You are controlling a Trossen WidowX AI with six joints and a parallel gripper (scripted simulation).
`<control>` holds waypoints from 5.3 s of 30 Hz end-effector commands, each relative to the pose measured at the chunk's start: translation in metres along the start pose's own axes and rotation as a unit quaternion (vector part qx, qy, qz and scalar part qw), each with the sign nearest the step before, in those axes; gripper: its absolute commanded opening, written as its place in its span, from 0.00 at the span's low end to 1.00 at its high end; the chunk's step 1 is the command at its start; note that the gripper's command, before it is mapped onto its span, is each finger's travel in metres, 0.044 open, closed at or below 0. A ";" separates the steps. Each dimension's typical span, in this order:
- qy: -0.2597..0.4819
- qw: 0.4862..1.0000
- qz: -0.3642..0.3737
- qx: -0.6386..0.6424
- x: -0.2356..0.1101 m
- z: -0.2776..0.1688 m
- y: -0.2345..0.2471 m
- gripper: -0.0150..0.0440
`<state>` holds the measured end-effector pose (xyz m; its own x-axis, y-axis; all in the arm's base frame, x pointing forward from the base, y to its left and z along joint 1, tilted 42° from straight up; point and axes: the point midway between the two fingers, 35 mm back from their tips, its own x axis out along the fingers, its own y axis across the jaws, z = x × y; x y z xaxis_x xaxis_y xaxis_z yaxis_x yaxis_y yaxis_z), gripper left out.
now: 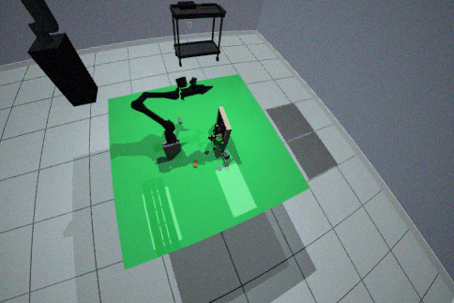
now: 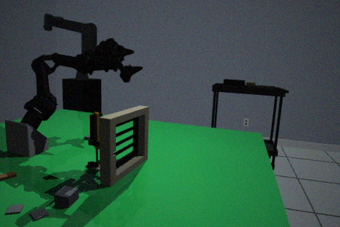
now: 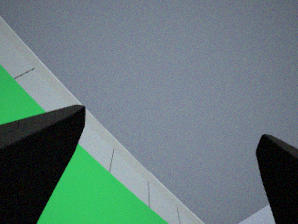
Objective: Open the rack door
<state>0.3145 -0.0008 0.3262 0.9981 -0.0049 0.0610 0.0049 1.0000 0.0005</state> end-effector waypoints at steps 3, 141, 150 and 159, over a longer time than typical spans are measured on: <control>0.020 1.000 0.001 -0.007 0.005 -0.006 -0.001 0.80; 0.693 0.628 0.247 0.255 -0.001 -0.273 -0.048 0.35; 0.694 0.627 0.244 0.257 -0.001 -0.273 -0.048 0.29; 0.729 0.561 0.098 0.379 -0.001 -0.273 -0.048 0.29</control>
<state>0.3309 -0.0485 0.0535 -0.0324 0.6642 -0.7469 0.2587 0.7274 0.6356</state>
